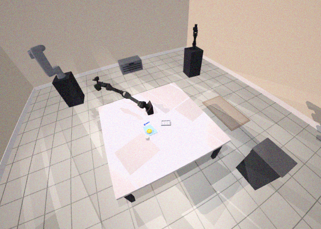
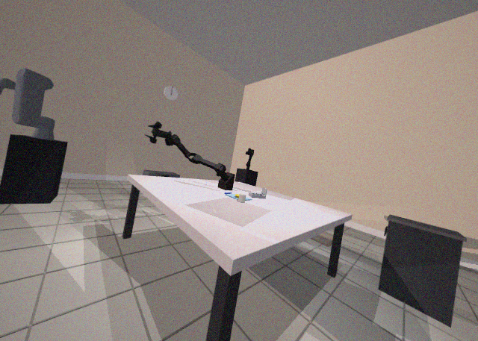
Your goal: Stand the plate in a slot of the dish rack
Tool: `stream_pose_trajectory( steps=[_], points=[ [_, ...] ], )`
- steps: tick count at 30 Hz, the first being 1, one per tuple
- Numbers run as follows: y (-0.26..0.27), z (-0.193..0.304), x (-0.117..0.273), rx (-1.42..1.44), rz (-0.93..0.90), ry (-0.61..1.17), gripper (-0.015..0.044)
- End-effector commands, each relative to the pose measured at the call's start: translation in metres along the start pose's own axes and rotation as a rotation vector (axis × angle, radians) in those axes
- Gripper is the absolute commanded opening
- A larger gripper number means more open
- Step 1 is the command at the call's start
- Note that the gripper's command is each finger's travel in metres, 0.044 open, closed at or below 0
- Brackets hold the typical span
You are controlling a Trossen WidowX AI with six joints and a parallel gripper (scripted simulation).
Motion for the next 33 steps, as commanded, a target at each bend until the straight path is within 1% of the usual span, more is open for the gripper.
stream_pose_trajectory(
  steps=[1, 10, 20, 30, 33],
  points=[
    [0.0, -0.001, 0.0, 0.003, 0.001, -0.004, 0.04],
    [-0.019, -0.061, 0.016, 0.18, 0.057, -0.176, 0.04],
    [-0.037, -0.133, 0.044, 0.377, 0.149, -0.38, 0.04],
    [-0.052, -0.184, 0.078, 0.559, 0.27, -0.534, 0.04],
    [-0.054, -0.192, 0.085, 0.603, 0.312, -0.546, 0.04]
  ],
)
Point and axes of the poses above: the point midway between the two fingers, 35 mm back from their tips, its own x axis back along the fingers, its own y axis across the jaws, z = x × y, the point moved 9 cm from there along x, back along the fingers, and after that the axes turned 10 degrees about -x, right-handed, at the moved point
